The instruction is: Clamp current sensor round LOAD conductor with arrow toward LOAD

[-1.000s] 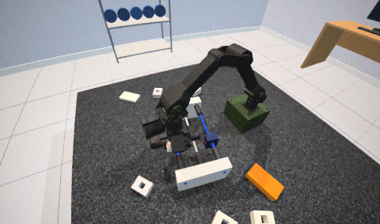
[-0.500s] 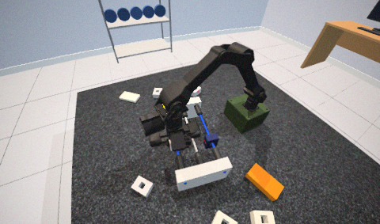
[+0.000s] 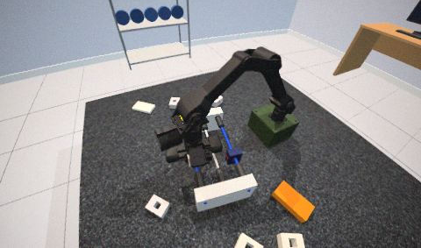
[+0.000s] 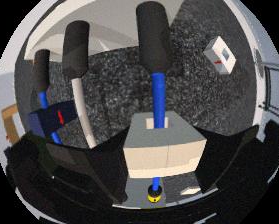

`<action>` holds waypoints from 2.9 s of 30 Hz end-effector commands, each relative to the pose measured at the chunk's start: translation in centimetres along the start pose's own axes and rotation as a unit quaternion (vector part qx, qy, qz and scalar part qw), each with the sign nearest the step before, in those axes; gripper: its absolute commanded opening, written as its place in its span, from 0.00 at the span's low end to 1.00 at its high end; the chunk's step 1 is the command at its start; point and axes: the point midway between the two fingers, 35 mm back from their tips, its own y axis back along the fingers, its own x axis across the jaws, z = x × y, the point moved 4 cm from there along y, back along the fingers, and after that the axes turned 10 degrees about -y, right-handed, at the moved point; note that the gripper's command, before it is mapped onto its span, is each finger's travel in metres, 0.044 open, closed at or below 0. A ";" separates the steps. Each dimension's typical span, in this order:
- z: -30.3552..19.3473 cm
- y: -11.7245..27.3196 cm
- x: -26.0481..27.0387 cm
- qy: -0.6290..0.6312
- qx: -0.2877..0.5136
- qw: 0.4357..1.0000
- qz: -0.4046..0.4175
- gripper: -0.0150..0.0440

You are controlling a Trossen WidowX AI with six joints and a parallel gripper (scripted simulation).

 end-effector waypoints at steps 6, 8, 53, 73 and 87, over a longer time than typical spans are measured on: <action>0.0 -0.1 0.0 0.000 0.000 1.000 0.001 0.83; 0.0 -0.1 0.0 0.000 0.000 1.000 0.001 0.92; 0.0 0.1 -0.1 0.000 0.000 1.000 0.000 0.25; 0.0 0.0 -0.1 0.000 -0.001 1.000 -0.001 0.57; 0.0 0.0 -0.1 0.000 -0.001 1.000 -0.001 0.68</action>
